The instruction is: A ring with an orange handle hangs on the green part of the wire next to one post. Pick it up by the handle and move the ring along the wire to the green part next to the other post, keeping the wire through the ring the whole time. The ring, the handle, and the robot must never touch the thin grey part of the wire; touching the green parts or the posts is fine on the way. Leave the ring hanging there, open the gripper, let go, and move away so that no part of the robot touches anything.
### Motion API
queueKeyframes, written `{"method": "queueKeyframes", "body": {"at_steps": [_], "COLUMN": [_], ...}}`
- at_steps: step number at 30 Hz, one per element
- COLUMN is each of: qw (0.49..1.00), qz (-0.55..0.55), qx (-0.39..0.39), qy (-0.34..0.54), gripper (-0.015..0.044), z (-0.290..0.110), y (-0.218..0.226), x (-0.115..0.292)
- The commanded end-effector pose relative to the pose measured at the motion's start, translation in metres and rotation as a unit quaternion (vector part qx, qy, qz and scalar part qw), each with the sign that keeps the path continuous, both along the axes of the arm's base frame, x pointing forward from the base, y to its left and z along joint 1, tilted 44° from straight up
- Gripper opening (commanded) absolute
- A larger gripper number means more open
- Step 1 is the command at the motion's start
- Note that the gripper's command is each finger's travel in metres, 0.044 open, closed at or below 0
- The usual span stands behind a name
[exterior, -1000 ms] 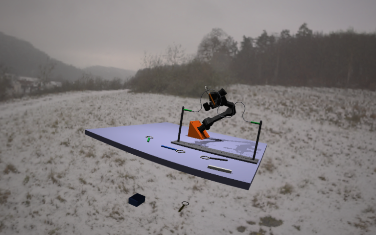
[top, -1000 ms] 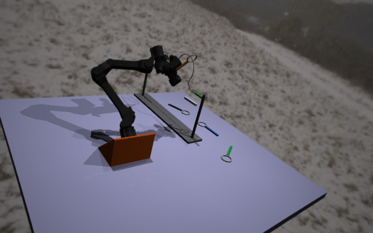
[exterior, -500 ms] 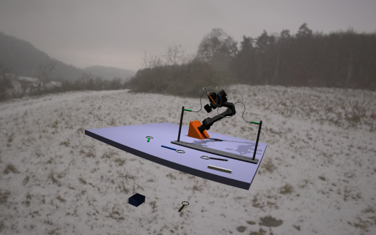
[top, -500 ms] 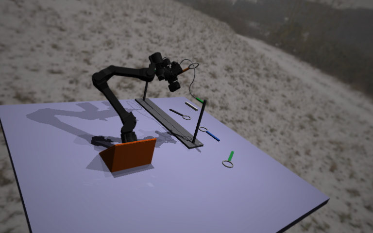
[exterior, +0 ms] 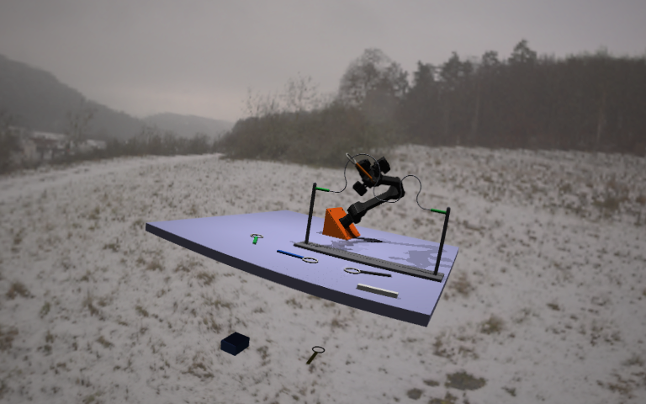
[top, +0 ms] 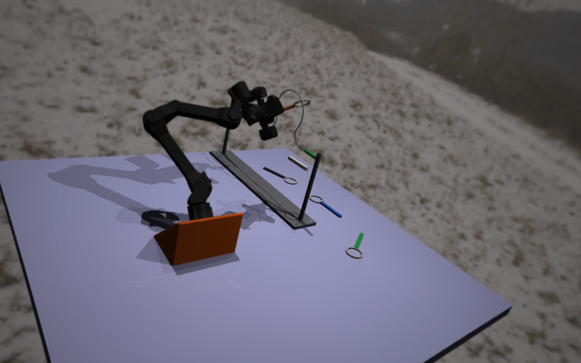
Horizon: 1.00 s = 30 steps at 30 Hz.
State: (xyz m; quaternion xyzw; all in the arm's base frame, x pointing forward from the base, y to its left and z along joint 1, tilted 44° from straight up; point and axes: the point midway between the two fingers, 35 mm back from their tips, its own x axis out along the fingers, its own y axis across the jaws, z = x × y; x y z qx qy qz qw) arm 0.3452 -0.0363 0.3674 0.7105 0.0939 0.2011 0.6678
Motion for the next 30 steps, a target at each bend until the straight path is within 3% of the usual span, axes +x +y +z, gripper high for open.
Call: {"method": "queueKeyframes", "body": {"at_steps": [1, 30], "qw": [1.0, 0.978], "qz": [-0.003, 0.0], "qx": [0.028, 0.209], "qy": [-0.002, -0.015], "gripper": [-0.015, -0.015], "z": [0.001, 0.015], "y": [-0.001, -0.005], "x": [0.001, 0.0]}}
